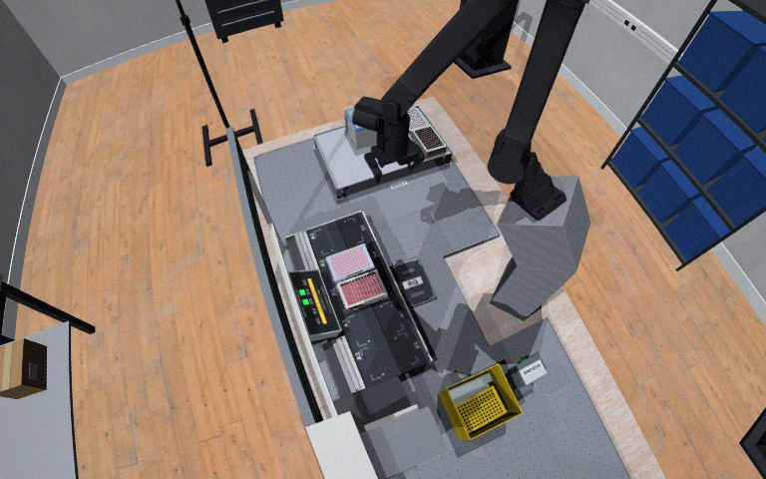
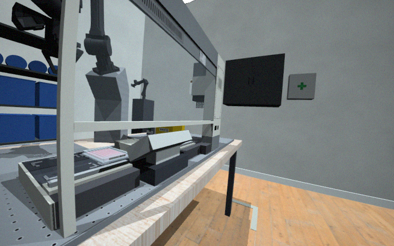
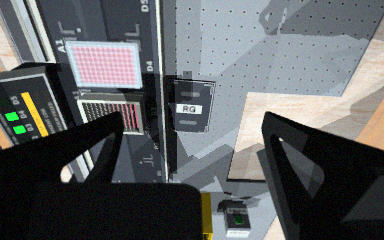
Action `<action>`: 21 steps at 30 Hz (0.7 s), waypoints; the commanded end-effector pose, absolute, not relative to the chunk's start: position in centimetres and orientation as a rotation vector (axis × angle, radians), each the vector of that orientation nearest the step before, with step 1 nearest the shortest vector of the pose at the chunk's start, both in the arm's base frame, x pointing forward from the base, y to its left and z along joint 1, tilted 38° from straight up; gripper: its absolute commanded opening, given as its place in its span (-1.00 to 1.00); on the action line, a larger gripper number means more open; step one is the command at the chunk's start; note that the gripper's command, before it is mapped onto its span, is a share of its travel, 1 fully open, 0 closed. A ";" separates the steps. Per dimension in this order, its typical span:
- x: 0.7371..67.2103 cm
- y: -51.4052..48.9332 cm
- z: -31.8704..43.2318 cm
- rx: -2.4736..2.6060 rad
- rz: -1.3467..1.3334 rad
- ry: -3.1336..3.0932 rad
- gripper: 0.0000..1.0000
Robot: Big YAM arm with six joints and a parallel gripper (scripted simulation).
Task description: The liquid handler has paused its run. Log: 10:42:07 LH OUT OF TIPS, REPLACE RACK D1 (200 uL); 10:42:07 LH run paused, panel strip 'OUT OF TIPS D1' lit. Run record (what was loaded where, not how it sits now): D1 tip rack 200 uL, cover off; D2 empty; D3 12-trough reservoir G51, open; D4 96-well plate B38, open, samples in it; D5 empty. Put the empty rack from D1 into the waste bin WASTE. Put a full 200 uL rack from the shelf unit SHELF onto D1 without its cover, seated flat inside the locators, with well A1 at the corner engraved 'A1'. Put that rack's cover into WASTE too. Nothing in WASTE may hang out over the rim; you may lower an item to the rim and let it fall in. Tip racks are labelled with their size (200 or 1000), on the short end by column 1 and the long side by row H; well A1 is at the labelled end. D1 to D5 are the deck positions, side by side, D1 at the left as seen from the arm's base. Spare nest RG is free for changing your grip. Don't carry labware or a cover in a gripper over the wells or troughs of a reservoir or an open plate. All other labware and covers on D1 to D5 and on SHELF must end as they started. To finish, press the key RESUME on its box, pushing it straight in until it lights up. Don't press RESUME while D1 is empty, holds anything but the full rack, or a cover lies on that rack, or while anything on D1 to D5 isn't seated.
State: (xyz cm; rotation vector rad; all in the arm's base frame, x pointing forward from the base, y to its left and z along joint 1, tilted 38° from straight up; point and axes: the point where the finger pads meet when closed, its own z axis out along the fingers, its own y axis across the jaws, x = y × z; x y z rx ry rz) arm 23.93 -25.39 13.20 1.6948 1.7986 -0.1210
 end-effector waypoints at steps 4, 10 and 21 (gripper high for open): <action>23.9 -29.0 15.8 1.674 -0.146 1.805 0.95; 23.5 -28.5 14.8 1.675 -0.135 1.841 0.95; 23.3 -33.1 18.2 1.715 -0.128 1.761 0.95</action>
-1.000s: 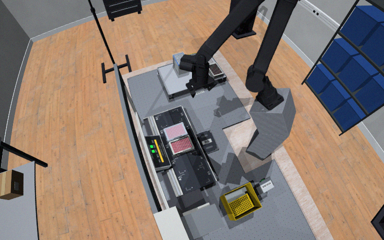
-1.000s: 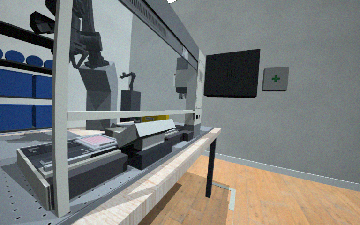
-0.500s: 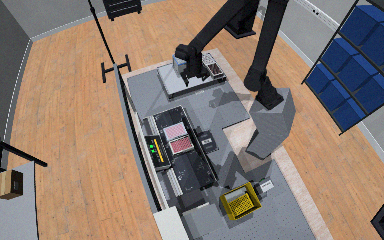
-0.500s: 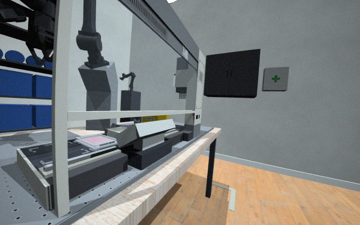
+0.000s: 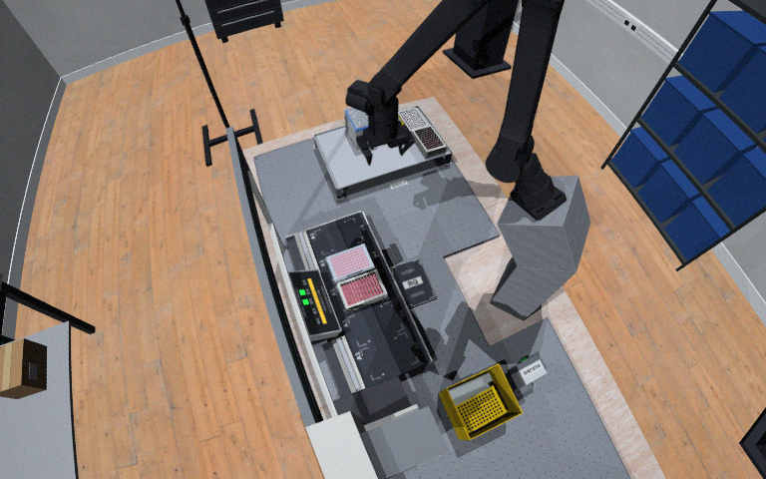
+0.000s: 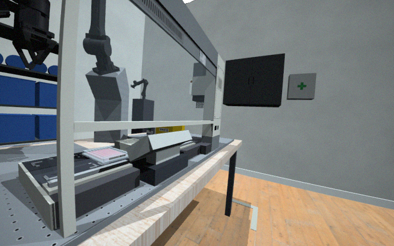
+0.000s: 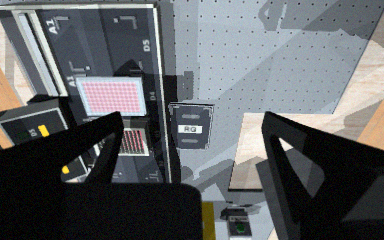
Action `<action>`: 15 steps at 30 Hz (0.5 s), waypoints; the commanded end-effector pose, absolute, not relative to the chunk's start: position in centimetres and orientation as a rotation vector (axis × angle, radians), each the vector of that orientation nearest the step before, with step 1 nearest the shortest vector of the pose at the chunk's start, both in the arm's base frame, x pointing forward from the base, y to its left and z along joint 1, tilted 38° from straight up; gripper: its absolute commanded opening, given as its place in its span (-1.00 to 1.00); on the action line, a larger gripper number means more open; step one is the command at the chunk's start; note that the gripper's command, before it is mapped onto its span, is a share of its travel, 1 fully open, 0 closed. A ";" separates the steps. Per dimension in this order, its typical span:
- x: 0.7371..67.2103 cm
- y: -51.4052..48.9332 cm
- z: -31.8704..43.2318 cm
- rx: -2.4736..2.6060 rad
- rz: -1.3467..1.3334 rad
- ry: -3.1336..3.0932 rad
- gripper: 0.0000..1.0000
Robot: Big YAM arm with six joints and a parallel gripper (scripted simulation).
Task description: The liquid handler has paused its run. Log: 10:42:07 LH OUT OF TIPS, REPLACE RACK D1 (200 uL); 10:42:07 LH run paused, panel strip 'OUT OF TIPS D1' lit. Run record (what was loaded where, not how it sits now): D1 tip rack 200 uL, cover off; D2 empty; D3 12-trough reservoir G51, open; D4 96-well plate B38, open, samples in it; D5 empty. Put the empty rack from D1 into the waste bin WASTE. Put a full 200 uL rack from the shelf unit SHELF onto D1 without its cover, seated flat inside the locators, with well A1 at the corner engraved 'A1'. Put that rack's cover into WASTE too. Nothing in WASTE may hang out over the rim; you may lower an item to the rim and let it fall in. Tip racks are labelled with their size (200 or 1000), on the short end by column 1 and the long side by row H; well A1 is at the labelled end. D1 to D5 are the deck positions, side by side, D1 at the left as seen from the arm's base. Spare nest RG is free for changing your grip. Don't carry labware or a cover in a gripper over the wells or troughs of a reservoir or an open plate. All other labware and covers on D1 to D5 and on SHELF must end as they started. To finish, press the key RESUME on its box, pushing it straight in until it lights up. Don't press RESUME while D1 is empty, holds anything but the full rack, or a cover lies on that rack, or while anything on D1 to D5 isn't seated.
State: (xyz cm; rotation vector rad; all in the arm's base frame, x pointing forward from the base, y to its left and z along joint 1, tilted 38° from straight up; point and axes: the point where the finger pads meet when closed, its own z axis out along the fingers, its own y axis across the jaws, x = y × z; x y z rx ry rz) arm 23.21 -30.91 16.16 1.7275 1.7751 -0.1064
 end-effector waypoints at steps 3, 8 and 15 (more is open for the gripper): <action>23.1 -34.4 19.0 1.715 -0.129 1.760 0.95; 22.9 -35.7 19.7 1.714 -0.130 1.760 0.95; 22.6 -38.0 21.1 1.713 -0.131 1.759 0.95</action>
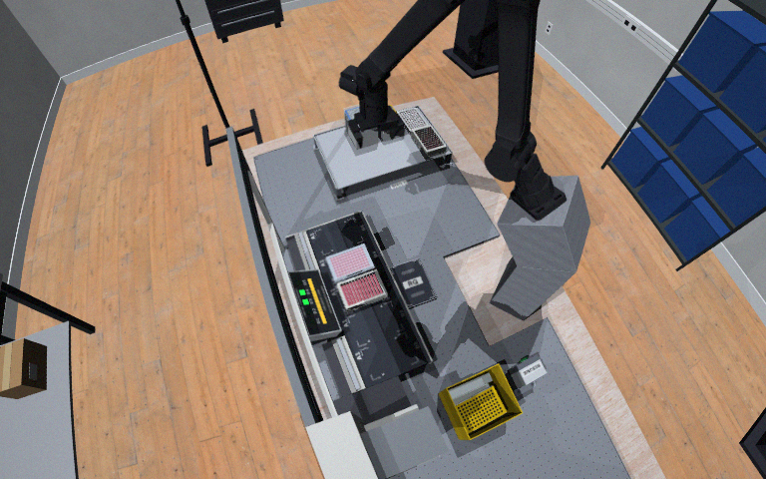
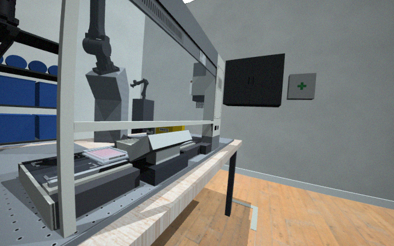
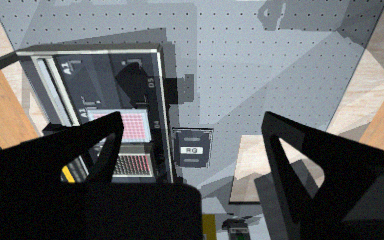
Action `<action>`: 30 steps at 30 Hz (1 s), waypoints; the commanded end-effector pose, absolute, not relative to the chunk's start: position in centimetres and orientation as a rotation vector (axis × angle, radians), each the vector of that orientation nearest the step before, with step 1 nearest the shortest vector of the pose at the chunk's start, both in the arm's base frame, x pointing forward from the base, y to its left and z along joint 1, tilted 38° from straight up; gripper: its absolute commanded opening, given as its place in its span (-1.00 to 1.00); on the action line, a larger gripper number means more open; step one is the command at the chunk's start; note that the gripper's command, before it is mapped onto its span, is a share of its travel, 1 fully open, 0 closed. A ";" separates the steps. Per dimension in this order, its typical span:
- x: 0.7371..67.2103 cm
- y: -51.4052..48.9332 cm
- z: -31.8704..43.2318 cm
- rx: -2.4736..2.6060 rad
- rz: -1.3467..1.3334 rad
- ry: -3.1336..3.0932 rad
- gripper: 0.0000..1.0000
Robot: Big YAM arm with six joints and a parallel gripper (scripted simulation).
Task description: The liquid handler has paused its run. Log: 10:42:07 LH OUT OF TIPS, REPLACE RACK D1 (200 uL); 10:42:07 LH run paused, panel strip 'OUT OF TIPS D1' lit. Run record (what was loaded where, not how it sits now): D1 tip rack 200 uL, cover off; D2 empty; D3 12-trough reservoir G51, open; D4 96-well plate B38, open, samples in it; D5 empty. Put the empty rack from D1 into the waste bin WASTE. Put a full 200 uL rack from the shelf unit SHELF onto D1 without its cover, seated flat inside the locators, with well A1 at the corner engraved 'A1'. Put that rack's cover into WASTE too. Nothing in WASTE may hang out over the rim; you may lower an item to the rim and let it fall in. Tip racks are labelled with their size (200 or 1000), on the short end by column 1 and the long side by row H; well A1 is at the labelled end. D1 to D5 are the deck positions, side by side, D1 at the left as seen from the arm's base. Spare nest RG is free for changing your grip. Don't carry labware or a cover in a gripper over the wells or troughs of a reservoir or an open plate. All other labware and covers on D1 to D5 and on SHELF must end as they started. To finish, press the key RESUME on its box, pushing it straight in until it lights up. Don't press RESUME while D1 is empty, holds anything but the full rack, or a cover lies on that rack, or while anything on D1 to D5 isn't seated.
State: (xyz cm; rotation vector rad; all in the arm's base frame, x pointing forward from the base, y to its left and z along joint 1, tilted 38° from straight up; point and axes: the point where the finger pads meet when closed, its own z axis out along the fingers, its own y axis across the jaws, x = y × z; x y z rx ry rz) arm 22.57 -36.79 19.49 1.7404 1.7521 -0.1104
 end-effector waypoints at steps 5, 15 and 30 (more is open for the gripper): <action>22.6 -36.4 19.7 1.712 -0.119 1.790 0.95; 18.4 -37.6 18.6 1.712 -0.136 1.759 0.95; 12.4 -38.3 15.3 1.730 -0.126 1.771 0.95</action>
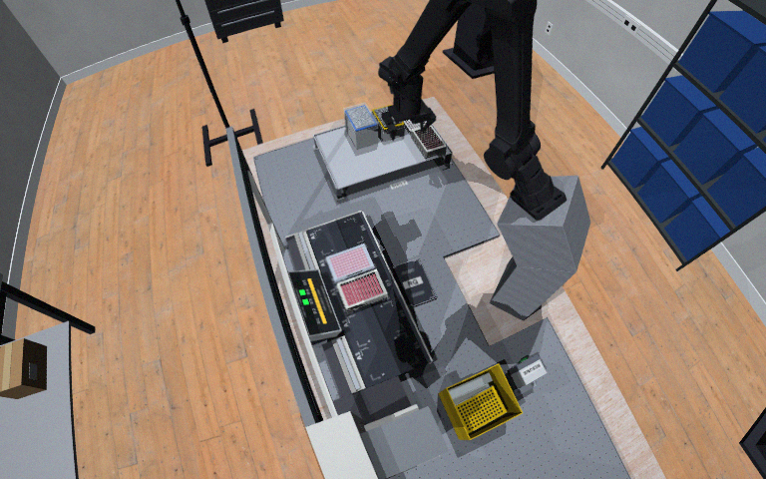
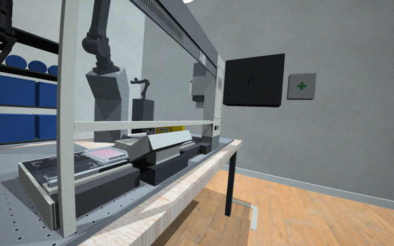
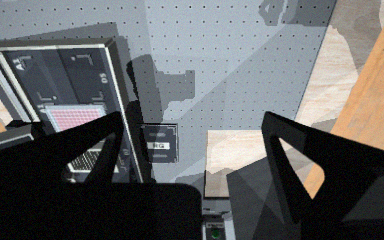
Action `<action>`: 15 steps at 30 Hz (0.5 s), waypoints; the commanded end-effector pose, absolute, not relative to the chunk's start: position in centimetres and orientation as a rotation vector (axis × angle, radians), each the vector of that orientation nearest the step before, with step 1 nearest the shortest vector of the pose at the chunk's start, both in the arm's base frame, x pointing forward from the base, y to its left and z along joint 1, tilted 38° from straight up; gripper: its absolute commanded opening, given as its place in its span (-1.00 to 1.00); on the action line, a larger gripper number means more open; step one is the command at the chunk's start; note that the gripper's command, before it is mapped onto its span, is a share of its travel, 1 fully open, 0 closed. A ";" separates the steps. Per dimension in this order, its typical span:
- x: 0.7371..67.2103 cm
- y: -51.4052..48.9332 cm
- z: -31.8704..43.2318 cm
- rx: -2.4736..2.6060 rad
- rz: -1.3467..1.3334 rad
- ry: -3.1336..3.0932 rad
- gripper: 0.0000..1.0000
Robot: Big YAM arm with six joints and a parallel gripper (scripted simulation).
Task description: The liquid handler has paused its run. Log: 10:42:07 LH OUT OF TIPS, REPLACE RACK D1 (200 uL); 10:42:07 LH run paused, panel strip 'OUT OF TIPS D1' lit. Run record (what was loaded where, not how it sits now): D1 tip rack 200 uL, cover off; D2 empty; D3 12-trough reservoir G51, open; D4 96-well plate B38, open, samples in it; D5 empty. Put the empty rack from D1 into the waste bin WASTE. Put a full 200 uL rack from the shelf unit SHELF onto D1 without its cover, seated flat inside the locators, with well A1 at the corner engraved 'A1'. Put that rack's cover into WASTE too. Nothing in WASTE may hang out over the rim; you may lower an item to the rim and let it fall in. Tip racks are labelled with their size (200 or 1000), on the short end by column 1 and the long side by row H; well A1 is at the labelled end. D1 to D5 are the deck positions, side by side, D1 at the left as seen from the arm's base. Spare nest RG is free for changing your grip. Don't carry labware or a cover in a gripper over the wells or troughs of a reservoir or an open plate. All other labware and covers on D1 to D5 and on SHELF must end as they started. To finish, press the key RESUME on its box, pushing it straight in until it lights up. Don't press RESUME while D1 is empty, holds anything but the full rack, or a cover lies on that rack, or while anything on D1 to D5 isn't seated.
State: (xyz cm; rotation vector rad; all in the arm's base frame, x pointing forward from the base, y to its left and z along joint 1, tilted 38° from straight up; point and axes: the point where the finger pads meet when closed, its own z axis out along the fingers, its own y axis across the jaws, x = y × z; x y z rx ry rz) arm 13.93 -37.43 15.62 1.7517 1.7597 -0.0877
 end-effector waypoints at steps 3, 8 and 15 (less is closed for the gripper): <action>11.0 -38.5 14.7 1.730 -0.126 1.771 0.95; 8.6 -38.8 13.9 1.729 -0.128 1.770 0.95; 8.5 -39.5 15.1 1.685 -0.150 1.772 0.95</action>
